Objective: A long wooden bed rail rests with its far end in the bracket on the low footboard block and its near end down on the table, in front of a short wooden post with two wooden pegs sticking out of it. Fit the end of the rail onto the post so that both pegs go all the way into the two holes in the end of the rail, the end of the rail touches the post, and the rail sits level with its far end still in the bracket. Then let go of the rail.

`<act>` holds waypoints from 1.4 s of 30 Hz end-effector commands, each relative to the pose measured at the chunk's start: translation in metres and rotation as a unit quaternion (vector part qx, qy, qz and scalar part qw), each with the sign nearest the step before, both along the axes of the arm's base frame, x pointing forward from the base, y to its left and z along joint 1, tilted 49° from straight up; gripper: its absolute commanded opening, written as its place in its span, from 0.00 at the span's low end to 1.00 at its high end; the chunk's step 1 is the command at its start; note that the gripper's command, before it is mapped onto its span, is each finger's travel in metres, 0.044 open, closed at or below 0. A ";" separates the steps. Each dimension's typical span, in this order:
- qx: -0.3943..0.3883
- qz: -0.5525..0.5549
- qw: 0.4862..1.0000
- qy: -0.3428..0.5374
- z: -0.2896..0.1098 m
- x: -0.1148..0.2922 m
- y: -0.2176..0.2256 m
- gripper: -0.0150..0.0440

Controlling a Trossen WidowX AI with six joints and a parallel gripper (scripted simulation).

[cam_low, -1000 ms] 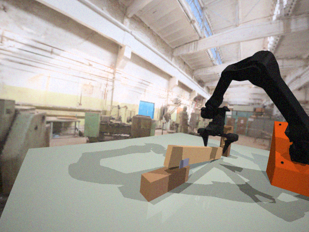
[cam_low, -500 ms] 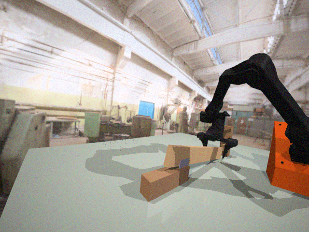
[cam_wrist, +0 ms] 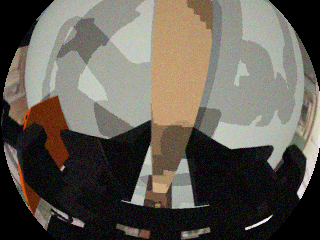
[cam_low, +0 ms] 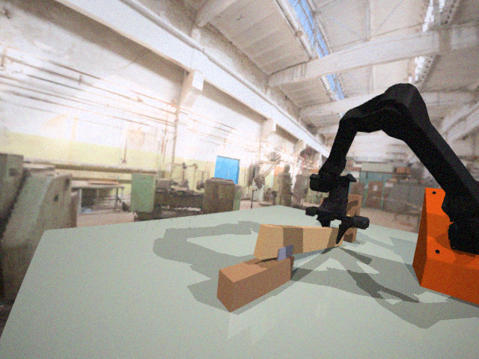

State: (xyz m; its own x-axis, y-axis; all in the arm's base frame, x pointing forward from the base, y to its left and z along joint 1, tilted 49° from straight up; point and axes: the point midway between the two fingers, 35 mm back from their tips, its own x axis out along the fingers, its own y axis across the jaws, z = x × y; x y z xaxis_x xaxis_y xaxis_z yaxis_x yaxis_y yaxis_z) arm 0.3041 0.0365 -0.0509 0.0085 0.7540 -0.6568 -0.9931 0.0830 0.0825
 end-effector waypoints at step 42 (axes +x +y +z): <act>0.002 -0.002 1.000 0.003 0.007 0.001 -0.008 0.25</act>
